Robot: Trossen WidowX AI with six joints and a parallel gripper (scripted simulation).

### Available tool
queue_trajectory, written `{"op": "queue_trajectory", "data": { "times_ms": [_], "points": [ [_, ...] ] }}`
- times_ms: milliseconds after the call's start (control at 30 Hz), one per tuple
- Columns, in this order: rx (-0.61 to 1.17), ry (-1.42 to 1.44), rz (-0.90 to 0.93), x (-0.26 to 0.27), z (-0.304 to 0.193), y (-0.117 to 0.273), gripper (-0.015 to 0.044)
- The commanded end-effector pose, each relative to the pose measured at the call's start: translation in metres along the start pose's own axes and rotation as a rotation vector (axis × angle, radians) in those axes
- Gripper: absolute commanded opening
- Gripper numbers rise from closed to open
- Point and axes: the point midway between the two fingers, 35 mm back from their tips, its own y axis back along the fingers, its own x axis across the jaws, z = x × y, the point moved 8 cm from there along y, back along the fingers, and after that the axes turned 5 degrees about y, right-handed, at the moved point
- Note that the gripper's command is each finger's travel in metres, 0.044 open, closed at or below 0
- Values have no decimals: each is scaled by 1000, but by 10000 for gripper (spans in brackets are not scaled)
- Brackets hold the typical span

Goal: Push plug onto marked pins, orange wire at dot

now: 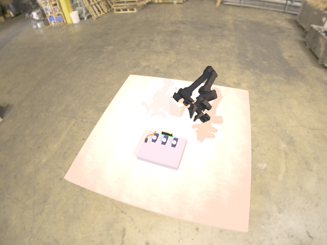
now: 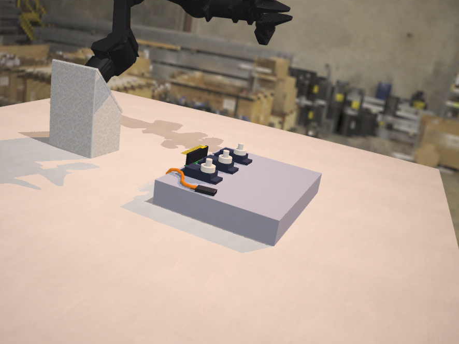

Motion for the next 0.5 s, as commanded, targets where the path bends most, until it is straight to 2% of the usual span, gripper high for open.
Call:
{"op": "queue_trajectory", "data": {
  "times_ms": [0,167,467],
  "points": [
    [-76,107,73,4,6,21,115],
    [0,139,89,3,0,6,115],
    [284,227,171,-4,-33,-47,115]
  ]
}}
